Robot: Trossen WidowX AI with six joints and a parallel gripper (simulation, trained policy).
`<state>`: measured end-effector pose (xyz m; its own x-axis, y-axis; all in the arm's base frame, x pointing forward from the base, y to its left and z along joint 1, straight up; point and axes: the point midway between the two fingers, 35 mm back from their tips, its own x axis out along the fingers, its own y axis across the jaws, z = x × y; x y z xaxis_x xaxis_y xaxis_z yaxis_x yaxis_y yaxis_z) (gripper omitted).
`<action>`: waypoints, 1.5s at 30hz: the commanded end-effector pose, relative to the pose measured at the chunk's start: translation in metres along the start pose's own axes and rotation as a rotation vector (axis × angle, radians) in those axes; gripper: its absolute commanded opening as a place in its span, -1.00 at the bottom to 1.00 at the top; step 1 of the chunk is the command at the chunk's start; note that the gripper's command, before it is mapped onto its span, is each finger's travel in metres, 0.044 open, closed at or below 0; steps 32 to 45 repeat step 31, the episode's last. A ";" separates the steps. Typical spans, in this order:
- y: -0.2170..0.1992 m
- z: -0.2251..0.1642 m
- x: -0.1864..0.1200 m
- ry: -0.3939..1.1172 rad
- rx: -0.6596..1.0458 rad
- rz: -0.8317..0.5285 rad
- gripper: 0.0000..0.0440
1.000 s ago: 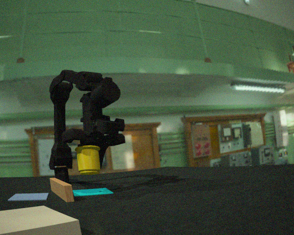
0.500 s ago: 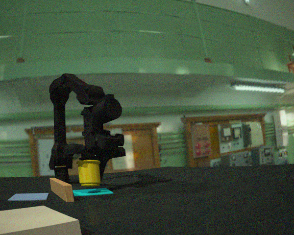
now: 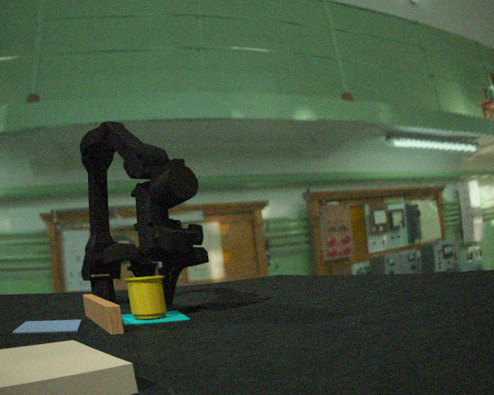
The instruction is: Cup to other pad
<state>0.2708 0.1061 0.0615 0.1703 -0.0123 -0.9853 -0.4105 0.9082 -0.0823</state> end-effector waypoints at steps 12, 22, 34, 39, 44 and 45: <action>0.000 -0.003 -0.022 -0.084 0.038 0.056 -0.11; 0.000 -0.007 -0.044 -0.138 0.057 0.080 0.14; -0.003 -0.004 -0.070 -0.215 0.071 0.086 0.40; -0.003 -0.004 -0.070 -0.215 0.071 0.086 0.40; -0.003 -0.004 -0.070 -0.215 0.071 0.086 0.40; -0.003 -0.004 -0.070 -0.215 0.071 0.086 0.40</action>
